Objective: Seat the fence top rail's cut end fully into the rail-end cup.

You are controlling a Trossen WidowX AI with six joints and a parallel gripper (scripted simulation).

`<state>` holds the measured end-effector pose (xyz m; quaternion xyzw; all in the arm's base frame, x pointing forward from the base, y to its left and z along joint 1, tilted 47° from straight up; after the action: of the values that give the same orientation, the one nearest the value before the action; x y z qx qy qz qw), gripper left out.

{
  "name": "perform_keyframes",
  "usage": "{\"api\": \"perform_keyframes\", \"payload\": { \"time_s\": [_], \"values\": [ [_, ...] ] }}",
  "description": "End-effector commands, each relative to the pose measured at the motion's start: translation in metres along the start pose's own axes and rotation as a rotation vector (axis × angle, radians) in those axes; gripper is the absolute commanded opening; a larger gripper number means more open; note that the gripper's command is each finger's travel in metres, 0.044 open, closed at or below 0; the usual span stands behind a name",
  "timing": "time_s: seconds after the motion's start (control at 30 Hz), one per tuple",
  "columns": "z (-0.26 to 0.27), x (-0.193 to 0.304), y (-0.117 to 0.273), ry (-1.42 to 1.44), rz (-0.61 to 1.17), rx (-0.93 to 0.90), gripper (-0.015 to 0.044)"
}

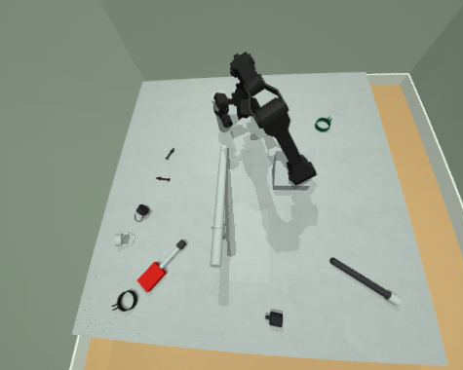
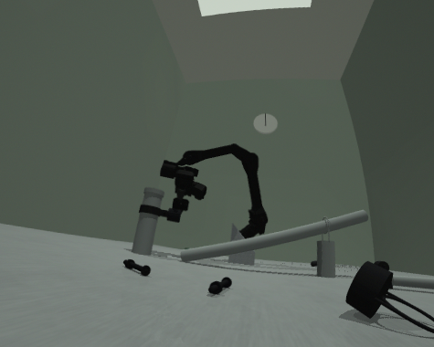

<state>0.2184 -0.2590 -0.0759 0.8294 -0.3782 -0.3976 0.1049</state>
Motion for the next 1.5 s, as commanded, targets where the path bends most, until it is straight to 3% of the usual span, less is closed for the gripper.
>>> {"api": "perform_keyframes", "payload": {
  "time_s": [0.0,1.07,1.47],
  "values": [
    [0.000,0.000,-0.008,-0.006,0.000,0.005,0.0440],
    [-0.001,-0.002,-0.059,-0.005,-0.005,0.010,0.0440],
    [-0.001,-0.002,-0.059,-0.005,-0.005,0.010,0.0125]
  ]
}}
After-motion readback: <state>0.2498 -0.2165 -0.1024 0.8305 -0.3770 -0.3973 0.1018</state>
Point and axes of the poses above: the point midway between the two fingers, 35 mm back from their tips, its own y axis back along the fingers, its own z axis across the jaws, x = y × z, the point moved 4 cm from there along y, back along the fingers, and after that the axes turned 7 degrees about y, right-handed, at the moved point
